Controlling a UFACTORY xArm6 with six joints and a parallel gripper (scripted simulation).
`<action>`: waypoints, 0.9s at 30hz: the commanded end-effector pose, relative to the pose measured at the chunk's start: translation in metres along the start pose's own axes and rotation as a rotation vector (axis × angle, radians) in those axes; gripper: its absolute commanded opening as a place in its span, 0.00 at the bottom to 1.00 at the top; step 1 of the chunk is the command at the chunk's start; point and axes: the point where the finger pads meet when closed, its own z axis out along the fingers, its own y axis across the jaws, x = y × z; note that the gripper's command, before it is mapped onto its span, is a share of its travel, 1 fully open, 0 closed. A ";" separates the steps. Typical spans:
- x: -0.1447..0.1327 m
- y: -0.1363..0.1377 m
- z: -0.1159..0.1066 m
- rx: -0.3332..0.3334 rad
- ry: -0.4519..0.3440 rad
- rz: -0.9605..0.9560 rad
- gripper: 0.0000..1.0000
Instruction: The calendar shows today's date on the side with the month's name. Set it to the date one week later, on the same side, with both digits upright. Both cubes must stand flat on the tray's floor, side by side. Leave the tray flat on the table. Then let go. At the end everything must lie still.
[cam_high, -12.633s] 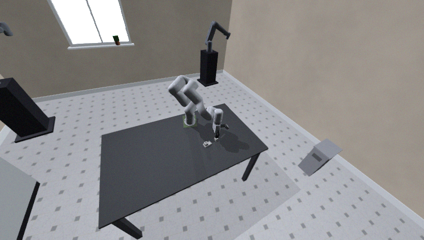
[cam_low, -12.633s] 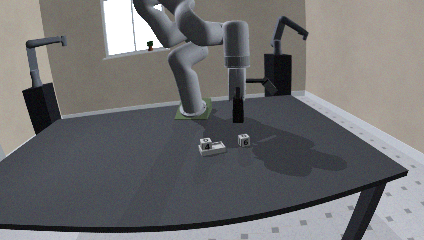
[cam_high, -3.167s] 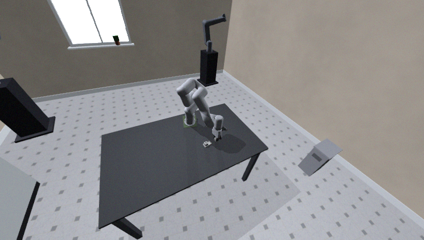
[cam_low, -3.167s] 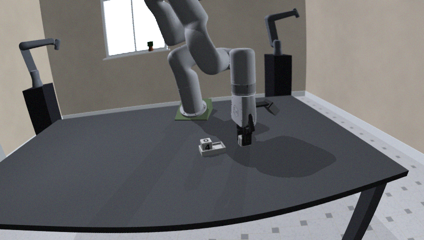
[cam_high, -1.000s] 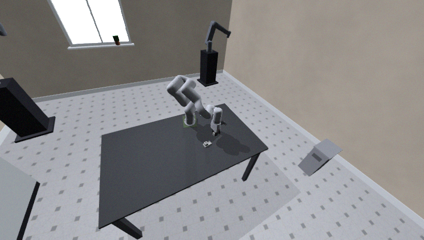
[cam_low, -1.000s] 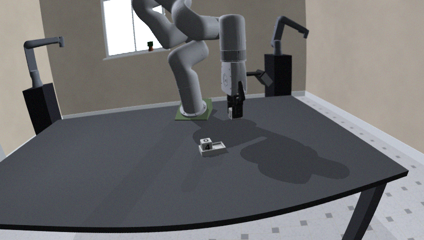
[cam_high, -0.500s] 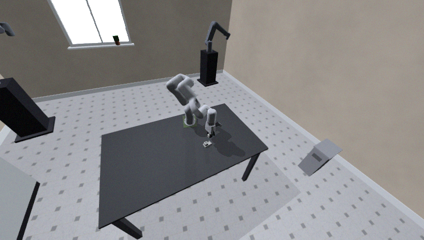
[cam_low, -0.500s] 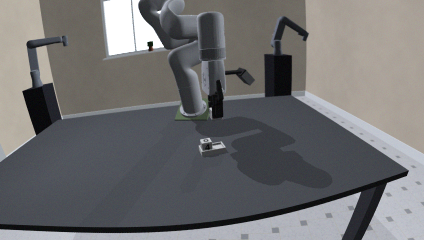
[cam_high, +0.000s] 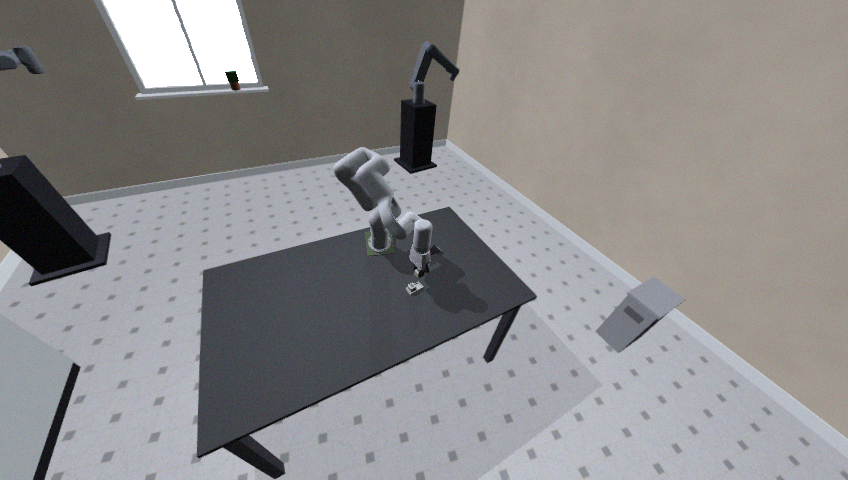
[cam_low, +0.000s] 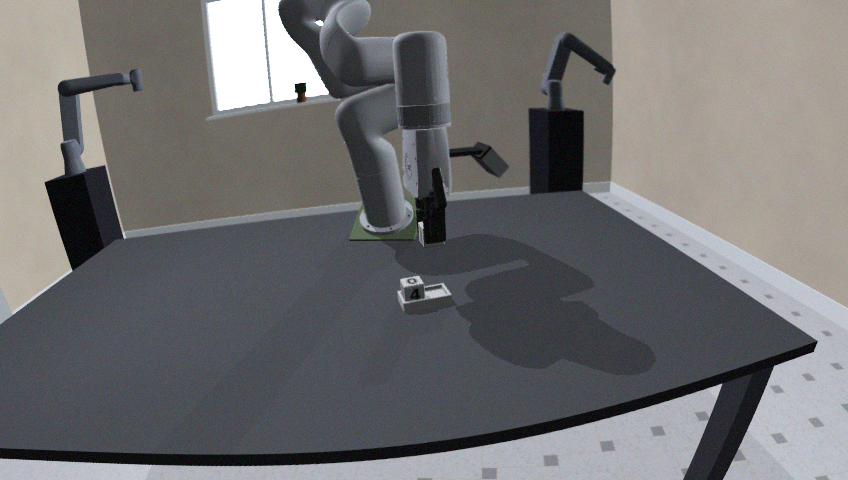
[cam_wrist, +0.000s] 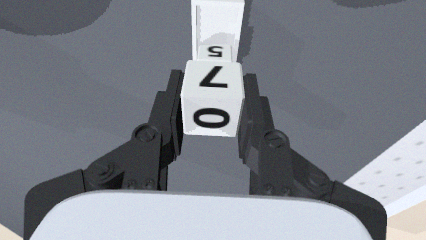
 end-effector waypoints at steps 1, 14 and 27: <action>0.000 0.002 0.008 -0.003 0.001 0.001 0.29; 0.000 0.002 0.046 -0.003 0.001 0.001 0.29; 0.000 0.002 0.052 -0.003 0.001 0.001 0.29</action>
